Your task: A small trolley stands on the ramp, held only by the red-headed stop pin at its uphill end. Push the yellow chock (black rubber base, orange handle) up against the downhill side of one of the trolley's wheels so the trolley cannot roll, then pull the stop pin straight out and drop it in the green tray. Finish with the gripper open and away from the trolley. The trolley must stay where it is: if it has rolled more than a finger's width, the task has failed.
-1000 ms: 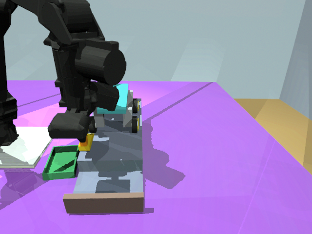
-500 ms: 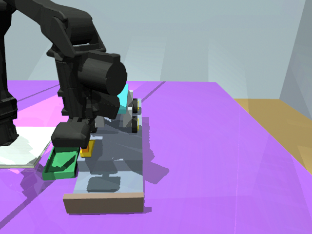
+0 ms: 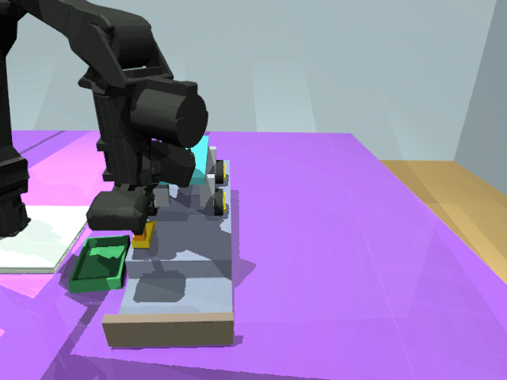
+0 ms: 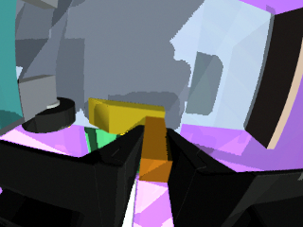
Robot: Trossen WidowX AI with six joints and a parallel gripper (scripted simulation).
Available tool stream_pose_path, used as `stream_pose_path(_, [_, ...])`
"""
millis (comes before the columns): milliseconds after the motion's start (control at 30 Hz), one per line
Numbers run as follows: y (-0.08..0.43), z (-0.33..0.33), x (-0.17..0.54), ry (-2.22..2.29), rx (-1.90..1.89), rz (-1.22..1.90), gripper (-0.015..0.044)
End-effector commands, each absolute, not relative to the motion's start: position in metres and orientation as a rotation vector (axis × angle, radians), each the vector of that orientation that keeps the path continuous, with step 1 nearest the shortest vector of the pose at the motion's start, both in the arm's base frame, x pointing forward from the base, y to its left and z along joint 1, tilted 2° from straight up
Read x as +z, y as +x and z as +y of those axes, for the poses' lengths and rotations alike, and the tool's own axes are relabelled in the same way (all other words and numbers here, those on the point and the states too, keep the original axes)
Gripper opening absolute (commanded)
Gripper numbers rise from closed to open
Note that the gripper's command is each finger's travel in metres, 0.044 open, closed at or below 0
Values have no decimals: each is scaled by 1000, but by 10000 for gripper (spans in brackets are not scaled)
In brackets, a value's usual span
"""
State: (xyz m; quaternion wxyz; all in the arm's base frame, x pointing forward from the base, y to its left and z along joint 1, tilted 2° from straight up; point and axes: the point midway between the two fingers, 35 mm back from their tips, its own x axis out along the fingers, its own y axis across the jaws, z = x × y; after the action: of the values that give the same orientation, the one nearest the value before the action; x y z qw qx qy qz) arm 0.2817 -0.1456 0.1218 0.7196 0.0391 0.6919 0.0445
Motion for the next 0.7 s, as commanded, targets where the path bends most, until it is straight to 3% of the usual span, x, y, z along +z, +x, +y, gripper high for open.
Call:
stream_pose_path(0, [282, -140, 123, 93, 100, 1527, 0])
stream_pose_path(667, [282, -131, 124, 87, 98, 1529, 0])
